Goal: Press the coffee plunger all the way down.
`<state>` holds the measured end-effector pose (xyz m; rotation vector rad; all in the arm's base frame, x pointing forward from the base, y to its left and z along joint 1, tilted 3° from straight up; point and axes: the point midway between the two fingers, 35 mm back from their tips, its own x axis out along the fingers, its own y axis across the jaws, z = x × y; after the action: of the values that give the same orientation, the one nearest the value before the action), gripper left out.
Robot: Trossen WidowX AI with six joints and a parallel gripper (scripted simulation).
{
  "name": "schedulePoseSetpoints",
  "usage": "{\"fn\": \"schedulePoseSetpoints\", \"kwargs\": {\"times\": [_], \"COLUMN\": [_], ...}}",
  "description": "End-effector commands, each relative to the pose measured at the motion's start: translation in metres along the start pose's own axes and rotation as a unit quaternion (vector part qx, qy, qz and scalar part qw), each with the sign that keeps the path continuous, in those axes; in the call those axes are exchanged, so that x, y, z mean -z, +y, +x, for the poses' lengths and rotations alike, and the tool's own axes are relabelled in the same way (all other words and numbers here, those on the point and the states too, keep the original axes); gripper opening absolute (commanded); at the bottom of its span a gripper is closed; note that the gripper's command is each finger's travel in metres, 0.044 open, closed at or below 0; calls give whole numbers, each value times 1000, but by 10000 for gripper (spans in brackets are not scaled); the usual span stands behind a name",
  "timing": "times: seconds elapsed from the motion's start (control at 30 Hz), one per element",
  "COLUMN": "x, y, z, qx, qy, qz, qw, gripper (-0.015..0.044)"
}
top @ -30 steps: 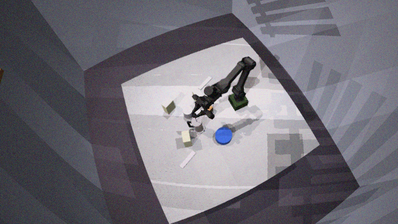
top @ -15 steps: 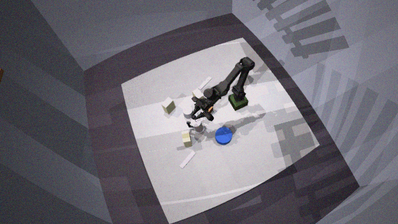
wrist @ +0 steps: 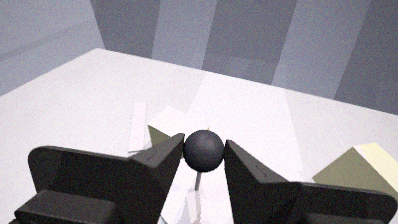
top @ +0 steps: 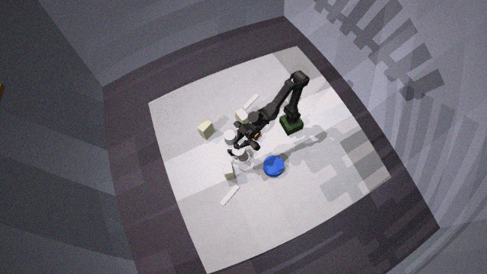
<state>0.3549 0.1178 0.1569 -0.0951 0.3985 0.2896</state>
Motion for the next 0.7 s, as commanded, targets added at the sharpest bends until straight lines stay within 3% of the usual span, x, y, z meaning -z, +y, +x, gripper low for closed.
{"fn": "schedulePoseSetpoints", "kwargs": {"times": [0.0,0.67], "x": [23,17], "y": [0,0], "z": [8,12], "qx": [-1,-1], "qy": [34,34], "qz": [-5,-5], "qw": [999,999], "gripper": [118,118]}}
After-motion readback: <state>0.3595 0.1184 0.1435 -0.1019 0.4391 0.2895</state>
